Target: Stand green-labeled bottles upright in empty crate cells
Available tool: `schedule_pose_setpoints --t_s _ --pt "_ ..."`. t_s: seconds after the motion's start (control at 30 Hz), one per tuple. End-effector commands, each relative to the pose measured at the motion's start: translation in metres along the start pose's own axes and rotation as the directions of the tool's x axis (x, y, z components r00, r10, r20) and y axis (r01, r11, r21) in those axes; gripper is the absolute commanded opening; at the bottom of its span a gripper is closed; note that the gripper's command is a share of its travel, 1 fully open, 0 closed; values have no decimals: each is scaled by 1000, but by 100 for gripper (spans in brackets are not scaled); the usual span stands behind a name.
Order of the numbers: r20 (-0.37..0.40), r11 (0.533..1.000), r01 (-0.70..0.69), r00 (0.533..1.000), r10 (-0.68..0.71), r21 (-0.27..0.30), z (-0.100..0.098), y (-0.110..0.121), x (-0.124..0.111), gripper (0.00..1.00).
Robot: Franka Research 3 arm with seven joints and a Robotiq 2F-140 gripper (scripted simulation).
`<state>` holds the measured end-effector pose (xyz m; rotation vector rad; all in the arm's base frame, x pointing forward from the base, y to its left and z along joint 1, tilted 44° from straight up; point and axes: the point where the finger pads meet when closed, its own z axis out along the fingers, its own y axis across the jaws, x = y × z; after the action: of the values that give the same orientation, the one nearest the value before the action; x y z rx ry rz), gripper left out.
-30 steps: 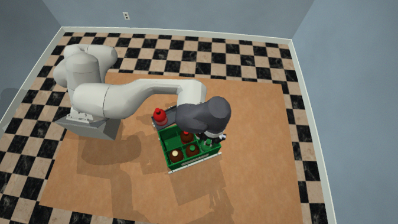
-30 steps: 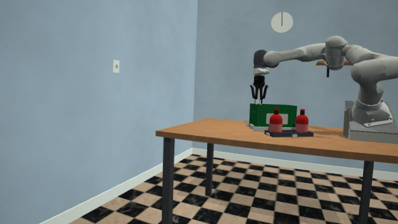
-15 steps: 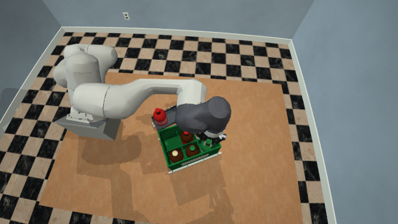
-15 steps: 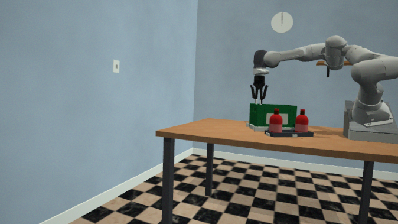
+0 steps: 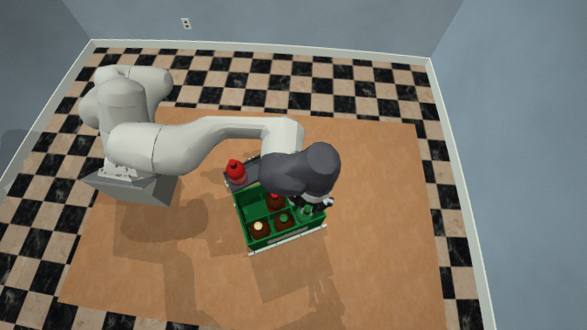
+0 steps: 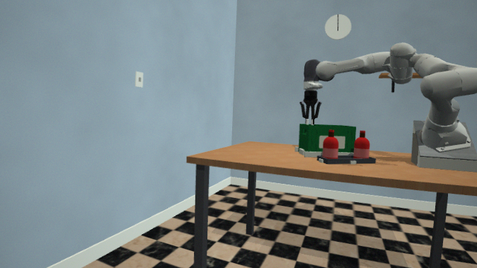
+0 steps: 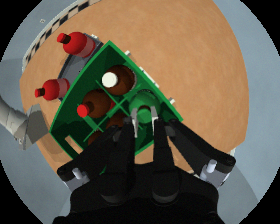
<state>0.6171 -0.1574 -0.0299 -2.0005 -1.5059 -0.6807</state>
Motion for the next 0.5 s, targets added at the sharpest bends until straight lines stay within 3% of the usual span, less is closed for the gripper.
schedule_pose_setpoints --t_s 0.0,0.2,0.23,0.47 --pt "-6 1000 -6 1000 6 -8 -2 2 2 0" --pt "-6 1000 -6 1000 6 -8 -2 2 2 0" --pt "-6 1000 -6 1000 6 -8 -2 2 2 38" --pt "-6 1000 -6 1000 6 -8 -2 2 2 38"
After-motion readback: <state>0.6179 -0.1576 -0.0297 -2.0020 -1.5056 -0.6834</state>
